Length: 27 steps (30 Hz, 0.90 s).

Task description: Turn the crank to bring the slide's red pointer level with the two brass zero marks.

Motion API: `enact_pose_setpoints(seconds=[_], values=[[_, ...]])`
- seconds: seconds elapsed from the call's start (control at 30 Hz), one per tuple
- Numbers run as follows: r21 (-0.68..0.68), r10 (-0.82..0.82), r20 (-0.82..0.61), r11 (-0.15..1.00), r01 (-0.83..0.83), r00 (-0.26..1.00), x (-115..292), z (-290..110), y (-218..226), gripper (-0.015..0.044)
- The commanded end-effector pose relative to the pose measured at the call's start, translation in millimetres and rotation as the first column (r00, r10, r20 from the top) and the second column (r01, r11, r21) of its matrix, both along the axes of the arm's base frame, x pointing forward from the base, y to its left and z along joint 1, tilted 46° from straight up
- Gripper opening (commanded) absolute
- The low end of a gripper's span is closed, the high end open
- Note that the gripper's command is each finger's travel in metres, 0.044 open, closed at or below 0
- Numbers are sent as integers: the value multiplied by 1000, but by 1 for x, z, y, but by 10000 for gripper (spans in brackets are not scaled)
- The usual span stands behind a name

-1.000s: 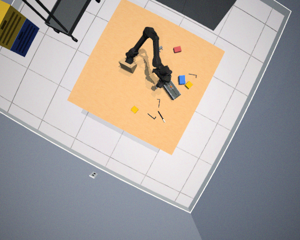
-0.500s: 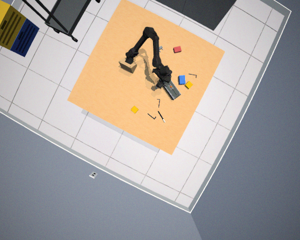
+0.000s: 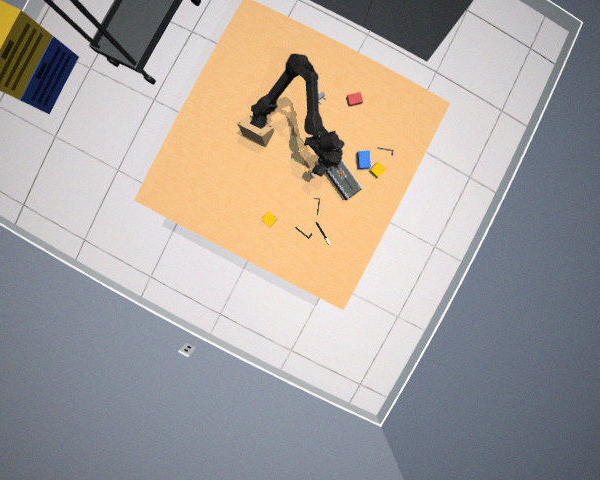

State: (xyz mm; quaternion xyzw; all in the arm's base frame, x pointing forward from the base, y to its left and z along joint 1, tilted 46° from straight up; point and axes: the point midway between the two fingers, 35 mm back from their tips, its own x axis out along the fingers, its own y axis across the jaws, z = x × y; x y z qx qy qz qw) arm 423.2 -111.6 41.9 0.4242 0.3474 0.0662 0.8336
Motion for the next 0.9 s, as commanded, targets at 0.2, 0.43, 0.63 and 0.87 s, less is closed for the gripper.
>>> enact_pose_setpoints(seconds=[0.2,0.43,0.63,0.87], values=[[0,0,0,1000,0,1000,0,0,0,0],[0,0,0,1000,0,1000,0,0,0,26],[0,0,0,1000,0,1000,0,0,0,184],[0,0,0,1000,0,1000,0,0,0,368]])
